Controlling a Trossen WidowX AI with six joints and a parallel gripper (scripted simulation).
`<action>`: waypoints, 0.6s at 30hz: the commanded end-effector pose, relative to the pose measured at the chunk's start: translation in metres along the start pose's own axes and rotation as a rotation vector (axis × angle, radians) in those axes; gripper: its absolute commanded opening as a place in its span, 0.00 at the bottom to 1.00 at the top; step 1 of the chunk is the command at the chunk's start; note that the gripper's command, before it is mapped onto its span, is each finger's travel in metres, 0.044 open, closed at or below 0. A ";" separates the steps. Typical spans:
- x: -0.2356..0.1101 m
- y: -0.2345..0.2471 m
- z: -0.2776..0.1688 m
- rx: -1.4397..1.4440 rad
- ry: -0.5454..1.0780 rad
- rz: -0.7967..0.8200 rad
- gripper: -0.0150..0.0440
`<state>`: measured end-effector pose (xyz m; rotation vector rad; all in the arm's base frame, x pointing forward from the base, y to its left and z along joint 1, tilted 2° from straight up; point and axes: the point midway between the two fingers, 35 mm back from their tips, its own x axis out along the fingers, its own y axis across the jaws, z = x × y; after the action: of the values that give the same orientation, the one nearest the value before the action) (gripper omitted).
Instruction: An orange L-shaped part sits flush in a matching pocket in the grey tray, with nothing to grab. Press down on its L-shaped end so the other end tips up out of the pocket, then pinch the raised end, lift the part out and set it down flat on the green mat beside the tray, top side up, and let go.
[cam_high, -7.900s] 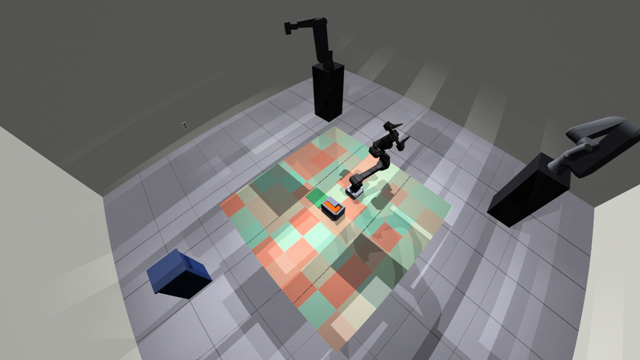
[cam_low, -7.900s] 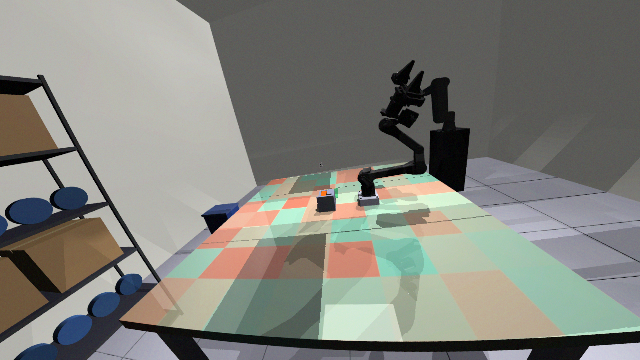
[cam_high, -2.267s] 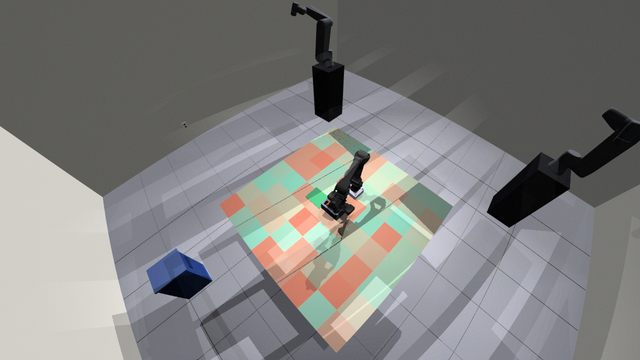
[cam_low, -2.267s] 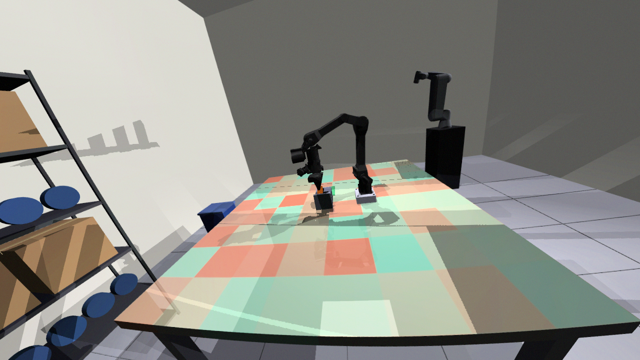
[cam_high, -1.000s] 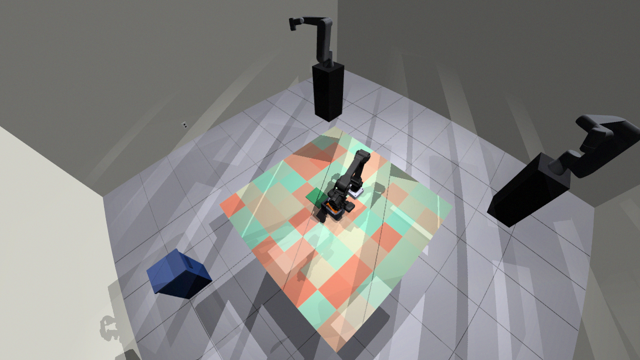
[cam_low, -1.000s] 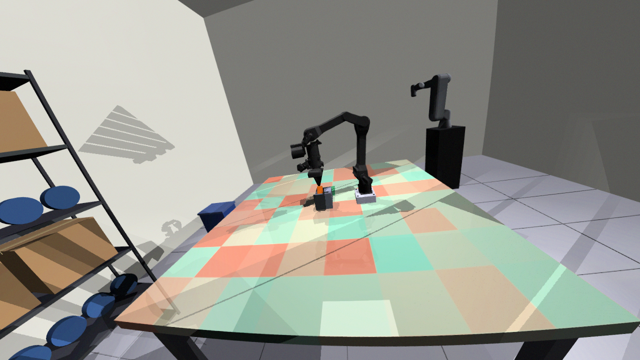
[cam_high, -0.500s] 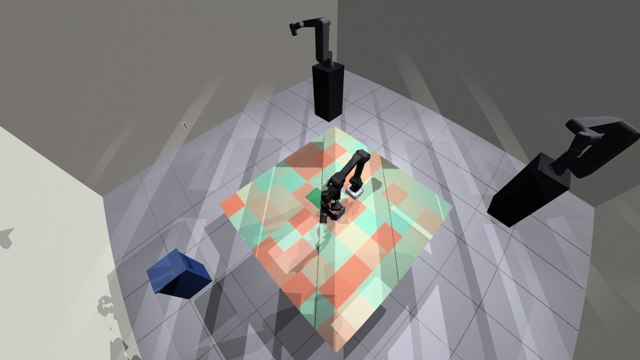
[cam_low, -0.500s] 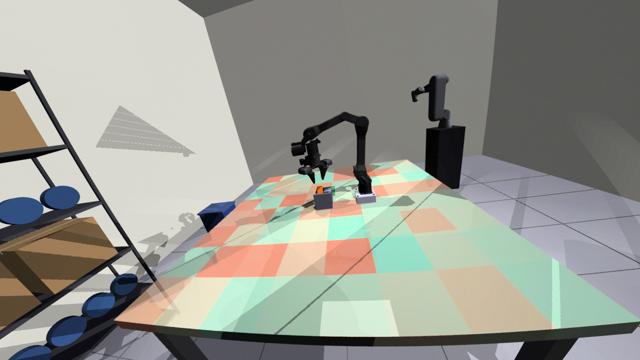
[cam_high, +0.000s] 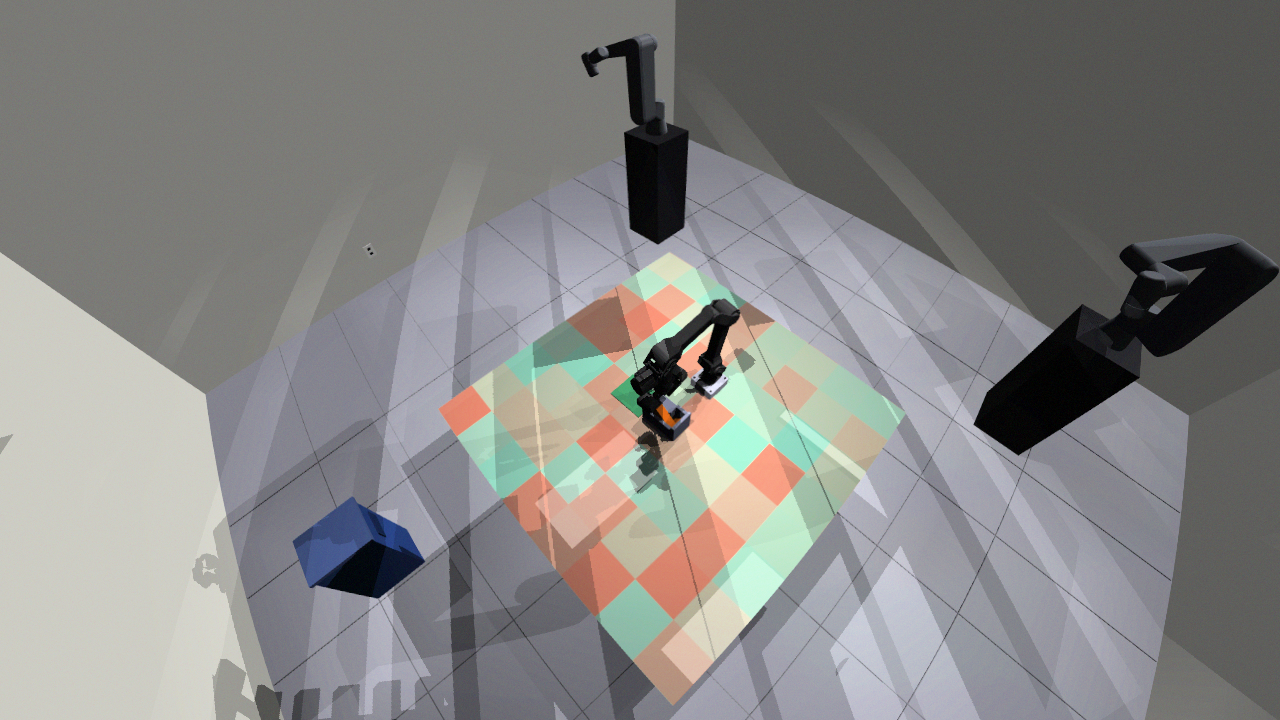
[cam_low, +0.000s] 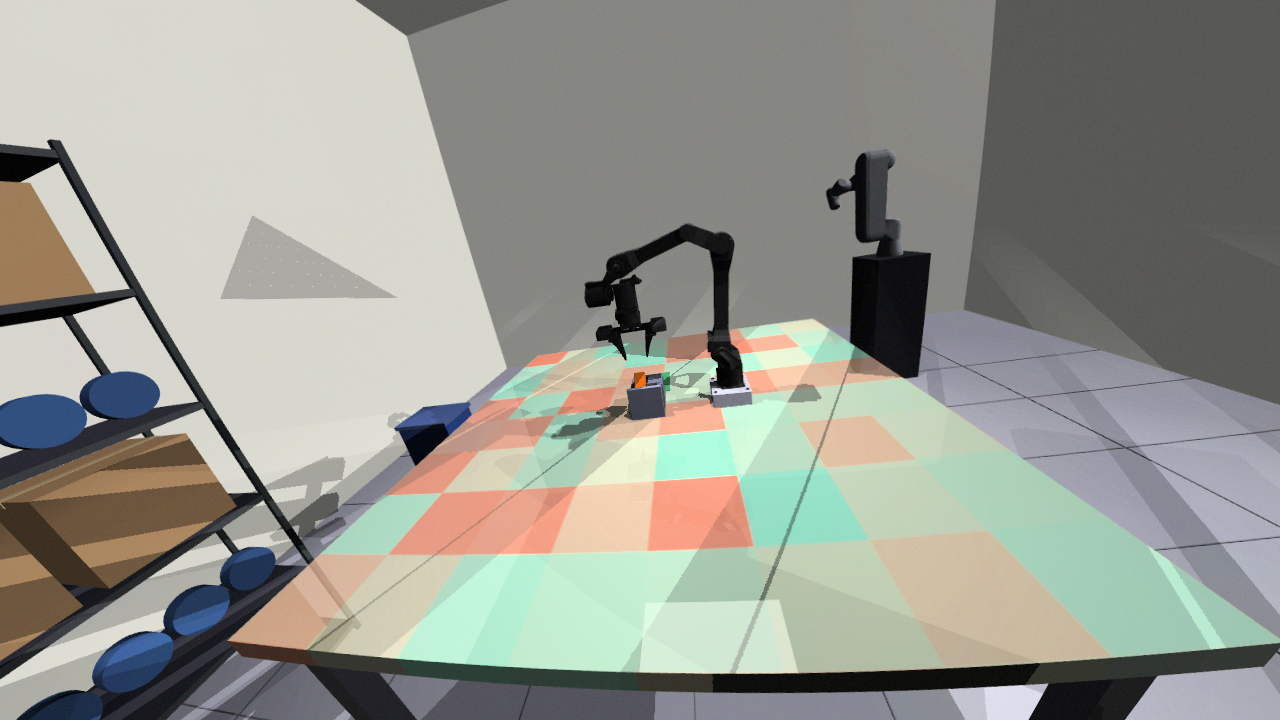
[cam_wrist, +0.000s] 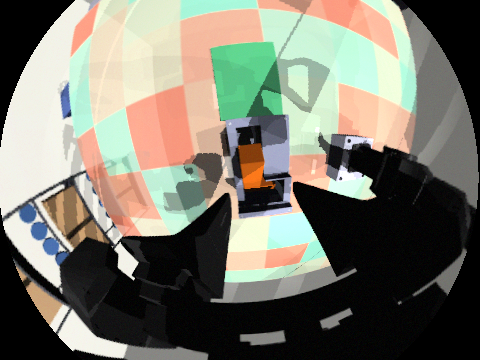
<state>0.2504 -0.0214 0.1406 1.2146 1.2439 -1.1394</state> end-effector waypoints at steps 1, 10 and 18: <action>0.003 0.001 0.003 0.046 -0.004 -0.005 0.73; 0.031 0.001 0.003 0.046 -0.004 -0.005 0.73; 0.038 0.001 0.003 0.046 -0.004 -0.005 0.73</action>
<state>0.2537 -0.0227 0.1105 1.2490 1.2189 -1.1660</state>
